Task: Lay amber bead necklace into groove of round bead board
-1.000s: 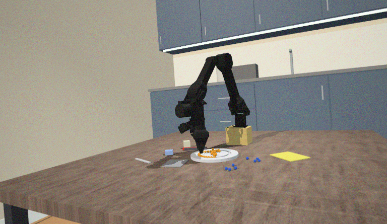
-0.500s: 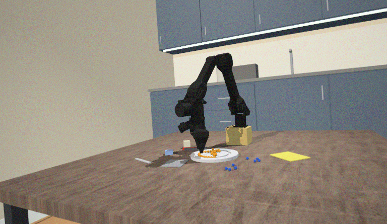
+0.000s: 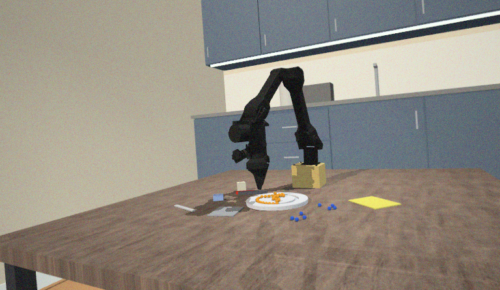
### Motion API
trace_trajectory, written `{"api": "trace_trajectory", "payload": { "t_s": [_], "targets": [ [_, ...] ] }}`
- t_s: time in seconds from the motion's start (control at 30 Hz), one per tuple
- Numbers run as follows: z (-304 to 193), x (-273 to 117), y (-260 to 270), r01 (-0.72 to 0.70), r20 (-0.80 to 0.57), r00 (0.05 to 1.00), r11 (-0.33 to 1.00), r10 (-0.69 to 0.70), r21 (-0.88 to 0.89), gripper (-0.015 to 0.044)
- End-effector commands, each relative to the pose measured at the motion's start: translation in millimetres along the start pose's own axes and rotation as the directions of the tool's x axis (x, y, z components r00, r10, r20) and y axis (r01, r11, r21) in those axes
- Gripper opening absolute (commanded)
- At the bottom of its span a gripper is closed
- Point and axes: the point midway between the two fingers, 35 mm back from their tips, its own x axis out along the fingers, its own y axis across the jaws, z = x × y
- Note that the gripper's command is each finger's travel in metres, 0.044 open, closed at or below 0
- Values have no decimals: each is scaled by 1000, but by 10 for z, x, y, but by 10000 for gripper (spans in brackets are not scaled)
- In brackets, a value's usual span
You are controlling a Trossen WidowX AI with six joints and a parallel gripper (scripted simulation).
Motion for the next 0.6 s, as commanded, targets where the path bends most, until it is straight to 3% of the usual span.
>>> {"api": "trace_trajectory", "payload": {
  "t_s": [0.0,0.1,0.57],
  "targets": [
    [-19,-56,4,-1,0,1000,999,1,46,177],
    [-19,-16,4,-1,0,1000,999,1,46,120],
    [-3,122,24,-9,6,1000,999,8,42,120]
  ]
}}
